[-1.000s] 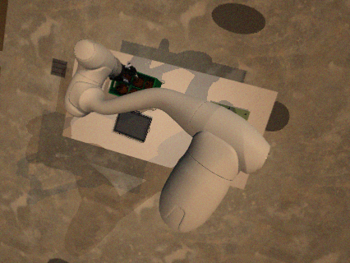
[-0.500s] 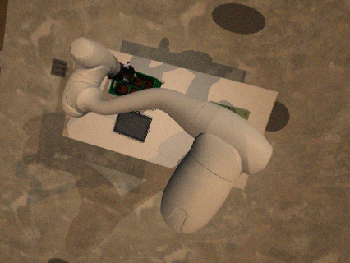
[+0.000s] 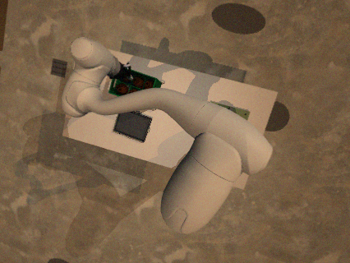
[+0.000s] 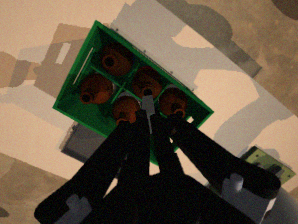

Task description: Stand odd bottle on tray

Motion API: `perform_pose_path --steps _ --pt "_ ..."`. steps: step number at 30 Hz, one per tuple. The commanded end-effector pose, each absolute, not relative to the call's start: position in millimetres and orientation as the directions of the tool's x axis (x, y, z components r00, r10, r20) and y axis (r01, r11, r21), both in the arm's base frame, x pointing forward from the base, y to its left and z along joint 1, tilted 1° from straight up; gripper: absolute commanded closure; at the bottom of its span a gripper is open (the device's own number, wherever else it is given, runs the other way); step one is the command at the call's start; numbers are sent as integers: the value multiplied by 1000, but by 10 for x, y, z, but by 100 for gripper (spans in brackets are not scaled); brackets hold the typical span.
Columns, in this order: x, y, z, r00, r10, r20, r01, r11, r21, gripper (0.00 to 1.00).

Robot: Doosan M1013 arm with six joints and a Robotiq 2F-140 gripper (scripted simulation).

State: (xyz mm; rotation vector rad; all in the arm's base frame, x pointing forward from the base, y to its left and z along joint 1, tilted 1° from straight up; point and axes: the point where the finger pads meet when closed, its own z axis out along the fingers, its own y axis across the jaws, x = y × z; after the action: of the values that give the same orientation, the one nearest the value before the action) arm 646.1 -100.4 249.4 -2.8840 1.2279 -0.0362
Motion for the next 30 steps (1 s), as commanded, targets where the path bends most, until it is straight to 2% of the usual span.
perform_pose_path --steps 1,18,30 --pt "6461 -1003 2495 693 -721 19 -721 -693 -16 100" --pt "6462 -993 2495 693 -721 19 -721 -693 -16 100" --pt "6521 -114 2493 693 -721 19 -721 -693 -16 100"
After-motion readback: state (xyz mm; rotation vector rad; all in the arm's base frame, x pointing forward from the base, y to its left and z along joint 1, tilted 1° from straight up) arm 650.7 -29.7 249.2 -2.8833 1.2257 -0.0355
